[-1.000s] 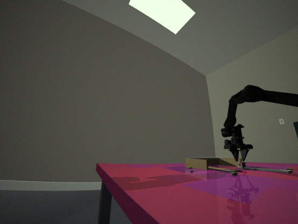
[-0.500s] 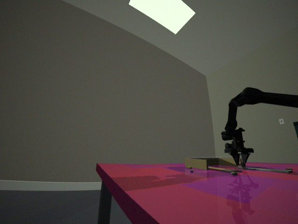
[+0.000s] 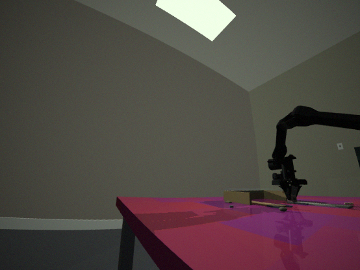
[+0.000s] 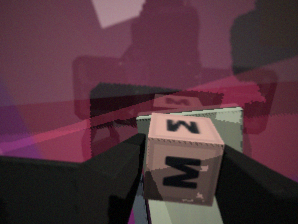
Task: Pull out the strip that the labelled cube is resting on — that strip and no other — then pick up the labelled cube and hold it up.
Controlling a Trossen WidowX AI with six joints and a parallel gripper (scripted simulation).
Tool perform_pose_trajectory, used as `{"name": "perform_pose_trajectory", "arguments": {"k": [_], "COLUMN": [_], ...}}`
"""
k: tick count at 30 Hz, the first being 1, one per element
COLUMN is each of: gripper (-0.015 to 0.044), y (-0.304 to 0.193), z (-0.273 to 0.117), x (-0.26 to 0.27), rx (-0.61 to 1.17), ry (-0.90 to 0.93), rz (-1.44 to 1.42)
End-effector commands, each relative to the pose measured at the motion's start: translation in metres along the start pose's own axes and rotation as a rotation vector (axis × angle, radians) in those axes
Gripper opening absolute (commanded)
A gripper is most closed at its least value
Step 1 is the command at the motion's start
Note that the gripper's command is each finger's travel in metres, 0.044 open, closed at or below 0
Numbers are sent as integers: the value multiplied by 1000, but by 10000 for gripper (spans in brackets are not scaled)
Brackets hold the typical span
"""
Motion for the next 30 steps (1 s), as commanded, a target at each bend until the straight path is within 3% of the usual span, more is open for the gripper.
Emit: {"name": "perform_pose_trajectory", "arguments": {"k": [1, 4, 8, 30], "gripper": [118, 98, 0, 0], "y": [0, 0, -2, -60], "z": [0, 0, -2, -43], "x": [0, 0, -1, -23], "rx": [0, 0, 0, 6], "ry": [0, 0, 0, 0], "rz": [0, 0, 0, 8]}}
Point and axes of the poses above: the point midway between the two fingers, 35 mm back from their tips, its own z axis out along the fingers, its own x axis across the jaws, y = z × x, the point moved 10 cm from there along -z, back along the fingers, and after that the axes turned 10 degrees about z, right-handed, at the moved point
